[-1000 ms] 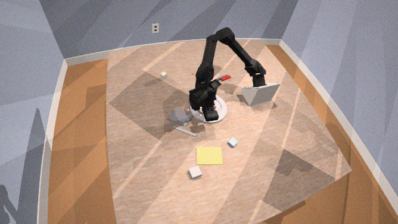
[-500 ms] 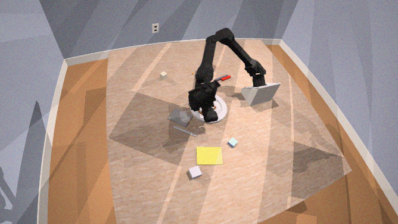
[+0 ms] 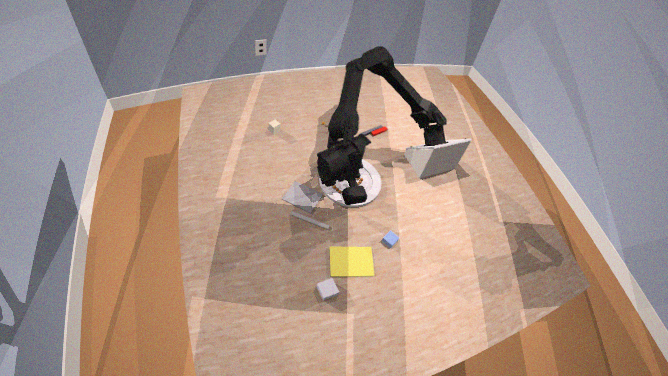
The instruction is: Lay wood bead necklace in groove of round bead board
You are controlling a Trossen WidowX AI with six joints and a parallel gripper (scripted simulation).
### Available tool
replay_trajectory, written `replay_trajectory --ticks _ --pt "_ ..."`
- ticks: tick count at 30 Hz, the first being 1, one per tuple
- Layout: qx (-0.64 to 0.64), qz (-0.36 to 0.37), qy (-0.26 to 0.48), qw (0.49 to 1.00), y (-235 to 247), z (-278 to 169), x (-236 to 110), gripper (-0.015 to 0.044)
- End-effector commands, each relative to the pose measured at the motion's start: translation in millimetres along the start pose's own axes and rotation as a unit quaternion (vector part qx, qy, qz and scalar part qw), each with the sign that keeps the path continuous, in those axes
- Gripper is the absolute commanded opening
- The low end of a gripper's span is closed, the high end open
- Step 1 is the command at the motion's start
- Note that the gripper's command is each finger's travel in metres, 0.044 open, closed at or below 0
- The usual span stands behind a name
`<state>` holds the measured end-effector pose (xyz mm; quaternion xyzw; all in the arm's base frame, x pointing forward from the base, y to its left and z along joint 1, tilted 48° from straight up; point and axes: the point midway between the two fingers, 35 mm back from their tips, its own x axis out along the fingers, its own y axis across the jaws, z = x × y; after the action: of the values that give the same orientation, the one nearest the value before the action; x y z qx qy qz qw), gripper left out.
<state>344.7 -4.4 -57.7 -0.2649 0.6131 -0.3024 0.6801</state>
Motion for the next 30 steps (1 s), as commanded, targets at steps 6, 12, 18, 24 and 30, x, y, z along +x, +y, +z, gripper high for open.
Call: replay_trajectory --ticks 6,12,18,24,30 --pt "0.003 0.001 0.0 1.0 0.1 1.0 -1.8 0.044" --pt "0.003 0.001 0.0 1.0 0.1 1.0 -1.8 0.044" --pt "-0.115 0.002 -0.001 0.993 -1.9 -4.3 -18.0 0.0335" --pt "-0.231 0.002 -0.001 0.973 -4.4 -10.2 -33.9 0.0177" --pt "-0.231 0.002 -0.001 0.973 -4.4 -10.1 -29.8 0.012"
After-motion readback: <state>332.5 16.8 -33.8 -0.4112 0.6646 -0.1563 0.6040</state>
